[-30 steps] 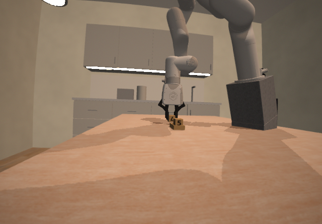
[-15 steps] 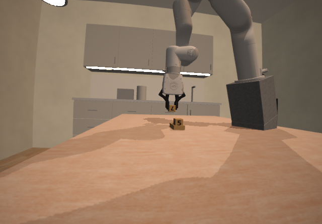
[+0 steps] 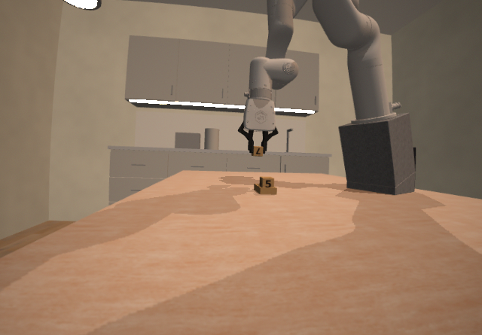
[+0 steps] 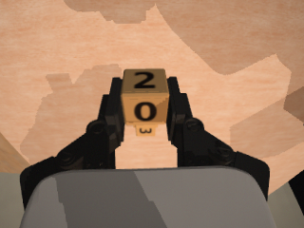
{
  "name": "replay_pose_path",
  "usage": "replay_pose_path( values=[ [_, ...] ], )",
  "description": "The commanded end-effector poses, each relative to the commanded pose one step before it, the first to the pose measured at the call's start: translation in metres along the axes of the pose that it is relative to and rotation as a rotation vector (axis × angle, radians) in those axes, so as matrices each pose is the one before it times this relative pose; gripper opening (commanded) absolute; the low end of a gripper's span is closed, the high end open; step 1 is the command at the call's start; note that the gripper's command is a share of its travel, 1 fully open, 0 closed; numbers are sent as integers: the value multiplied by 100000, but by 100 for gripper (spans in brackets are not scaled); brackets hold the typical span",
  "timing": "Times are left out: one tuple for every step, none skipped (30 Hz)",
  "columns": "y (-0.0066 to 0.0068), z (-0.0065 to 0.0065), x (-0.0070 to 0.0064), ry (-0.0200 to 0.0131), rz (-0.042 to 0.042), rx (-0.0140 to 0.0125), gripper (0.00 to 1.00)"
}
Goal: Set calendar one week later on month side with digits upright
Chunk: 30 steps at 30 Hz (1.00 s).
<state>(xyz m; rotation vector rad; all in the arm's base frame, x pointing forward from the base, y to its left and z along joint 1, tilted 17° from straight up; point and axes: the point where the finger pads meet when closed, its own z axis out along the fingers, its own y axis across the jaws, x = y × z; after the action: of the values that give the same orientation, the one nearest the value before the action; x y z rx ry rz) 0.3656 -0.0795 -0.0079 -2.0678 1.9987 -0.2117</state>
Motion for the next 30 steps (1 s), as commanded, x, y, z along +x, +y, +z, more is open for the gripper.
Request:
replay_pose_path(
  values=[
    [-105,-310,16,-3440,151,-1106,29],
    [0,0,0,0,0,0,29],
    [0,0,0,0,0,0,29],
    [0,0,0,0,0,0,29],
    [0,0,0,0,0,0,29],
    [-14,-6,-114,-9,6,-10,29],
    [-70,-37,-637,-44,29,-53,29],
    [-108,-85,-1298,-67,50,-87,29],
    [0,0,0,0,0,0,29],
    [0,0,0,0,0,0,29],
    [-72,-138,-1785,-47,47,-67,29],
    [22,-178,-1926,5,24,9,29],
    [0,0,0,0,0,0,29],
    [105,-184,-1692,47,-2,92,29],
    [0,0,0,0,0,0,29],
    [121,-145,-1178,53,-13,119,29],
    [72,-74,-563,31,-10,74,29],
    [14,-14,-99,6,-2,14,29],
    [0,0,0,0,0,0,29],
    [0,0,0,0,0,0,29],
    [0,0,0,0,0,0,29],
    [0,0,0,0,0,0,29],
    [0,0,0,0,0,0,29],
    [0,0,0,0,0,0,29],
    [0,0,0,0,0,0,29],
    [0,0,0,0,0,0,29],
    [0,0,0,0,0,0,29],
    [0,0,0,0,0,0,29],
    [0,0,0,0,0,0,29],
    [0,1,0,0,0,0,29]
  ],
)
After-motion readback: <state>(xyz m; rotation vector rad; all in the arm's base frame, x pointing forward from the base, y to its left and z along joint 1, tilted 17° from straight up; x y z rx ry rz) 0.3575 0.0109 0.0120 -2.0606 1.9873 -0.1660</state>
